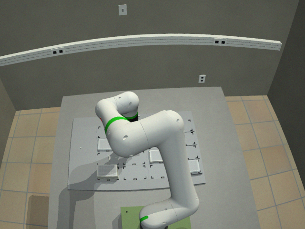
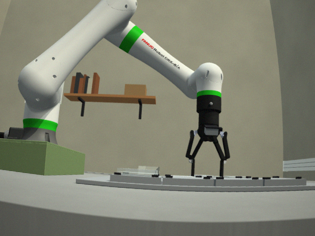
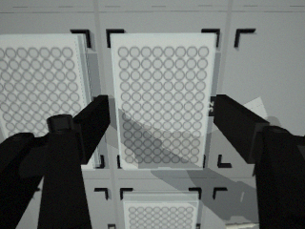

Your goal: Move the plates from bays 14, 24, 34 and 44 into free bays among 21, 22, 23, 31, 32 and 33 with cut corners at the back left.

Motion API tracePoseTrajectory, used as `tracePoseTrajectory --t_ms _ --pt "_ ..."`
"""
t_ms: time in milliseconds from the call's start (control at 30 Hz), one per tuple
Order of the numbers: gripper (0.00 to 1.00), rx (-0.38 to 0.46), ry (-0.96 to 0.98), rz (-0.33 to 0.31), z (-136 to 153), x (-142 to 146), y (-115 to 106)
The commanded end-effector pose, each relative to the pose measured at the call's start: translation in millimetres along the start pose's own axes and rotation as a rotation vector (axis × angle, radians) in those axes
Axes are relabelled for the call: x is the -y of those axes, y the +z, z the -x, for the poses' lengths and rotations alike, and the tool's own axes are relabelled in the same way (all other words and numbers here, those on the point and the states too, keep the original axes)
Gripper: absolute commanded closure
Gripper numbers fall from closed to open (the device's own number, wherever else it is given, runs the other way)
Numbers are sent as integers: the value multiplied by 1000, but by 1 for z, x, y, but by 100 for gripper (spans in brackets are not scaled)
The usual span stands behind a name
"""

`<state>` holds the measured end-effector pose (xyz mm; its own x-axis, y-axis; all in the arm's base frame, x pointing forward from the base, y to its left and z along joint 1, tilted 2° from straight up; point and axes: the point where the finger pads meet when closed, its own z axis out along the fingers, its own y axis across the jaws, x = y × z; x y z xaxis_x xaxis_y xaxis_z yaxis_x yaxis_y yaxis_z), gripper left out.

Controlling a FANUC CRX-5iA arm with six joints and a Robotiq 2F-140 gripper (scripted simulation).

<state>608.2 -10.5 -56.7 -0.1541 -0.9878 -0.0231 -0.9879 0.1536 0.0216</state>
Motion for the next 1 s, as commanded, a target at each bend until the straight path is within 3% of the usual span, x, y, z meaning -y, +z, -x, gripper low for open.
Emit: tracePoseTrajectory --t_ms 0,533,967 --pt "30 0 0 -2 0 1 -1" --pt "30 0 0 -2 0 1 -1" --pt "30 0 0 -2 0 1 -16"
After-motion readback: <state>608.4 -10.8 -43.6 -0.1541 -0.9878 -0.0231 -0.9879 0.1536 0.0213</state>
